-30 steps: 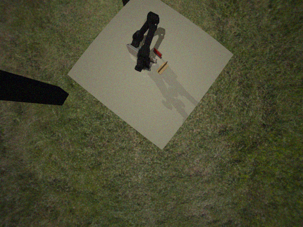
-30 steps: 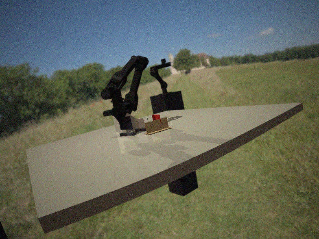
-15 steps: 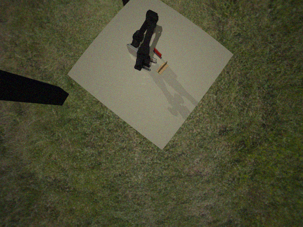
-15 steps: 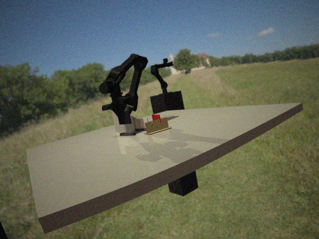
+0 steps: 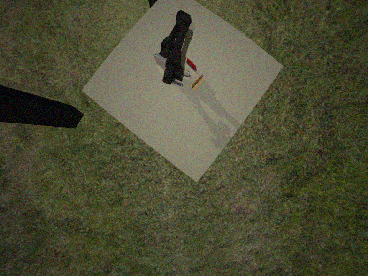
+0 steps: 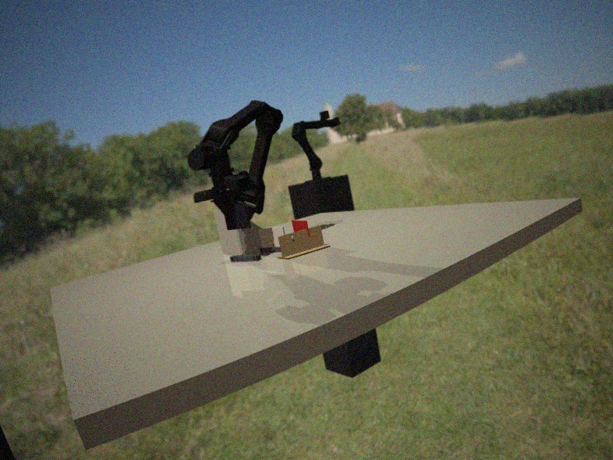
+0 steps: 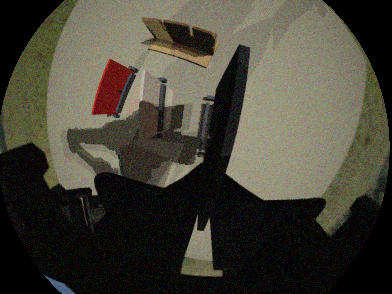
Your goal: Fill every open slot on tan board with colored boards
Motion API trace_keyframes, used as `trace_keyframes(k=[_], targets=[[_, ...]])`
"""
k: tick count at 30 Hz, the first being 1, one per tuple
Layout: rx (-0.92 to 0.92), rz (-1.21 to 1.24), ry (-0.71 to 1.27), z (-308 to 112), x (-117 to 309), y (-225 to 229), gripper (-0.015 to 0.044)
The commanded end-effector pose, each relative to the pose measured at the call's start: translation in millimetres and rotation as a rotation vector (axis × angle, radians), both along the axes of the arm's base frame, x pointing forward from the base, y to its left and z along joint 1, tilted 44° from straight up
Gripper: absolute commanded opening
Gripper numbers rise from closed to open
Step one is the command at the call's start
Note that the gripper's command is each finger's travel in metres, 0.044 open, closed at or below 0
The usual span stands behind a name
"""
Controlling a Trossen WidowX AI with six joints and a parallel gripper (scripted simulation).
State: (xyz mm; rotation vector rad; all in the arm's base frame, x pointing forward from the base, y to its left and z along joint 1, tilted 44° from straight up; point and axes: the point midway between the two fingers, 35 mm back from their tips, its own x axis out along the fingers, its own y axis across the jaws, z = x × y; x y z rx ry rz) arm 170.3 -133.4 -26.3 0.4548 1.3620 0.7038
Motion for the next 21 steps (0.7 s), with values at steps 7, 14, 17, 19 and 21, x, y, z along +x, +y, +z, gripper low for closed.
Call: trace_keyframes(k=[7,14,17,19,21], targets=[[-0.014,-0.016,0.027,5.9,13.4,-1.8,0.0000],[-0.017,-0.041,0.047,11.2,28.3,-0.2,0.0000],[-0.017,-0.051,0.056,13.6,34.7,0.8,0.0000],[-0.018,-0.058,0.061,15.1,38.8,1.6,0.0000],[-0.019,-0.064,0.067,16.7,42.9,2.4,0.0000]])
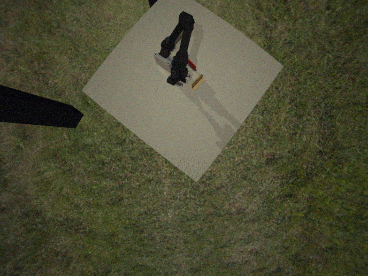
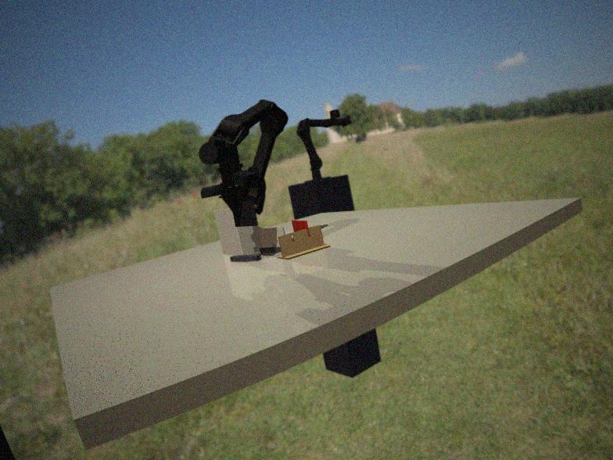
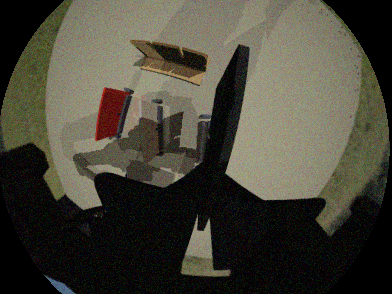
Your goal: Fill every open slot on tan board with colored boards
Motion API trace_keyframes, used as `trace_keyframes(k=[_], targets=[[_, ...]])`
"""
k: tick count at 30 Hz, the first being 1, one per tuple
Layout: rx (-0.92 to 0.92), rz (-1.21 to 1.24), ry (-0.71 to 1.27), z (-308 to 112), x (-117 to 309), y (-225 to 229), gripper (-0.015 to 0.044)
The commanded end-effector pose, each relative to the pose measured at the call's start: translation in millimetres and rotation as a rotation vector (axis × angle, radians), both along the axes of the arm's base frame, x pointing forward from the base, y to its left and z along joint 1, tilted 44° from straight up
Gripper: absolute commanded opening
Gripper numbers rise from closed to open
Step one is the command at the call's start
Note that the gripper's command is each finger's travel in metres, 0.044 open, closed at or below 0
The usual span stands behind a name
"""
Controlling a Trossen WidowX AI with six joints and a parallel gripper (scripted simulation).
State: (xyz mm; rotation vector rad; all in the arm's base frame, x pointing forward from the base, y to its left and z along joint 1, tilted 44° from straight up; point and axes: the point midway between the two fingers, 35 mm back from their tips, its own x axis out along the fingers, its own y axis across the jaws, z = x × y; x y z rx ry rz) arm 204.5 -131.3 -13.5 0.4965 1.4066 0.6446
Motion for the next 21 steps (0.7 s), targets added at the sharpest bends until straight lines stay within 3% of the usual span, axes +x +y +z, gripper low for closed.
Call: trace_keyframes(k=[1,21], targets=[[-0.003,-0.020,0.011,4.8,10.8,0.8,0.0000],[-0.005,-0.075,0.055,21.7,49.9,14.3,0.0000]])
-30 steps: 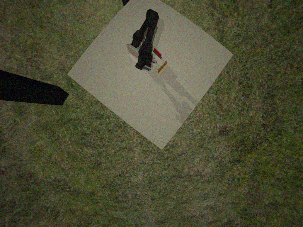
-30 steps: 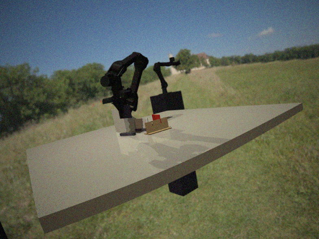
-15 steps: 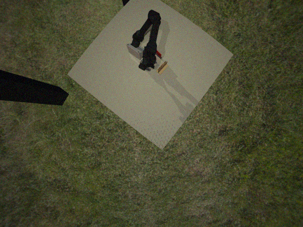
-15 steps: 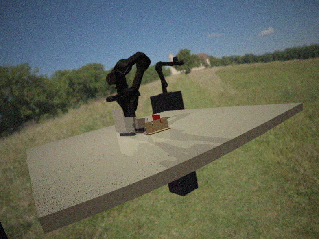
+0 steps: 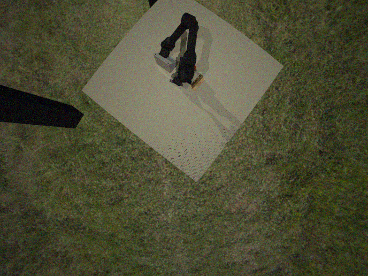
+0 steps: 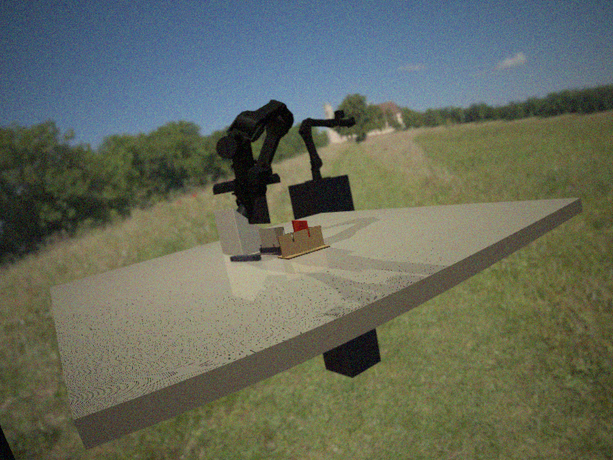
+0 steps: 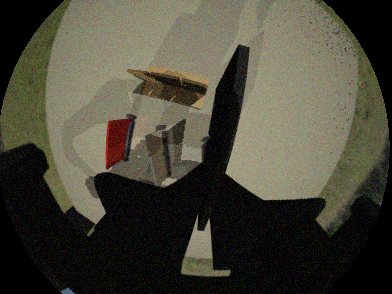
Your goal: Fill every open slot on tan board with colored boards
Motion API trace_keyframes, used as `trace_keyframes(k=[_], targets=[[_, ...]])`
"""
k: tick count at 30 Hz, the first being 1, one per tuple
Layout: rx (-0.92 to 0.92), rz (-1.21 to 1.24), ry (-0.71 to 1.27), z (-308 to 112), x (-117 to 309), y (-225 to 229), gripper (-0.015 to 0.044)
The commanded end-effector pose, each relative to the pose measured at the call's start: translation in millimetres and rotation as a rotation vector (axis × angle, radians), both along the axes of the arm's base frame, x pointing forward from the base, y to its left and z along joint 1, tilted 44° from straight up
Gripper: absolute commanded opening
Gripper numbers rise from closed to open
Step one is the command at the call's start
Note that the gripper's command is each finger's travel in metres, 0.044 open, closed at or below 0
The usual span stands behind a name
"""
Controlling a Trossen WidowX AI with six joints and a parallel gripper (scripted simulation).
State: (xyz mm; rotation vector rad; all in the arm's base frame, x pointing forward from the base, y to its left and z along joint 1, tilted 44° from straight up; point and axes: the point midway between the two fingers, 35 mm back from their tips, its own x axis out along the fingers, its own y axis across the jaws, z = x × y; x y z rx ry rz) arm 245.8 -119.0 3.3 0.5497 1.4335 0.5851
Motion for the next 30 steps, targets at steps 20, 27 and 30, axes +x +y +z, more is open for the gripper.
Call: trace_keyframes(k=[20,27,30], targets=[[0.022,-0.084,0.062,26.4,46.7,24.4,0.0000],[0.032,-0.106,0.082,34.5,59.0,34.0,0.0000],[0.036,-0.115,0.090,37.7,63.7,38.1,0.0000]])
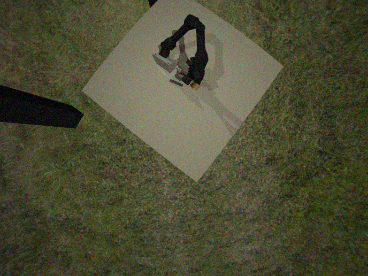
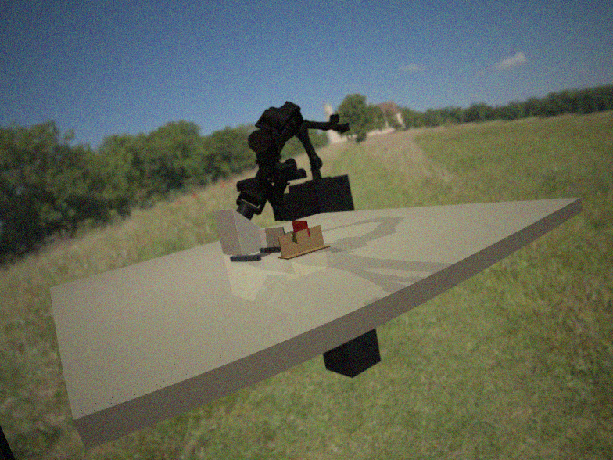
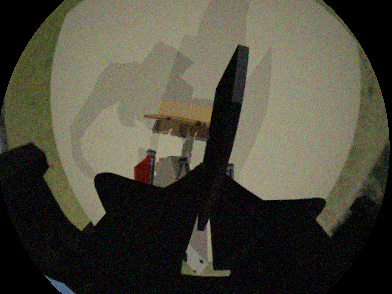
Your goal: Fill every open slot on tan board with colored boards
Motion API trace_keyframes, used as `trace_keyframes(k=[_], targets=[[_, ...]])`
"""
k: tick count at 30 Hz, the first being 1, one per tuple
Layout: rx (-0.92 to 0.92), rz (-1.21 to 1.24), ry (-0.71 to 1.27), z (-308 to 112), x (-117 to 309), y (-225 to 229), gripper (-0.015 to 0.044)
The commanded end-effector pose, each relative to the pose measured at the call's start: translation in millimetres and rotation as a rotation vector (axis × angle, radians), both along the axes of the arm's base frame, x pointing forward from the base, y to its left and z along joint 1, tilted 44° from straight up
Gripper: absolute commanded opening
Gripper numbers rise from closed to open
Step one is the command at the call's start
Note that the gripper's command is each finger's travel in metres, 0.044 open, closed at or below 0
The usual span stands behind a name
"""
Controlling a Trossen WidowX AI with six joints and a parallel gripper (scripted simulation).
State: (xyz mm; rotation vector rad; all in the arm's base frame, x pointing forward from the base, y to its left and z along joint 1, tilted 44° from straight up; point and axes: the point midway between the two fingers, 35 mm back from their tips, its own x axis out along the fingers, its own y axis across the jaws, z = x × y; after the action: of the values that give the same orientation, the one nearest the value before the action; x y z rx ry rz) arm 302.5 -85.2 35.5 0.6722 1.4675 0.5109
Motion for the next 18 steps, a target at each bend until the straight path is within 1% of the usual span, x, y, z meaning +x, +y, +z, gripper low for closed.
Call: trace_keyframes(k=[1,18], targets=[[0.006,-0.017,0.009,6.1,7.9,5.0,0.0000],[0.007,-0.017,0.009,-9.6,9.6,20.4,0.0000]])
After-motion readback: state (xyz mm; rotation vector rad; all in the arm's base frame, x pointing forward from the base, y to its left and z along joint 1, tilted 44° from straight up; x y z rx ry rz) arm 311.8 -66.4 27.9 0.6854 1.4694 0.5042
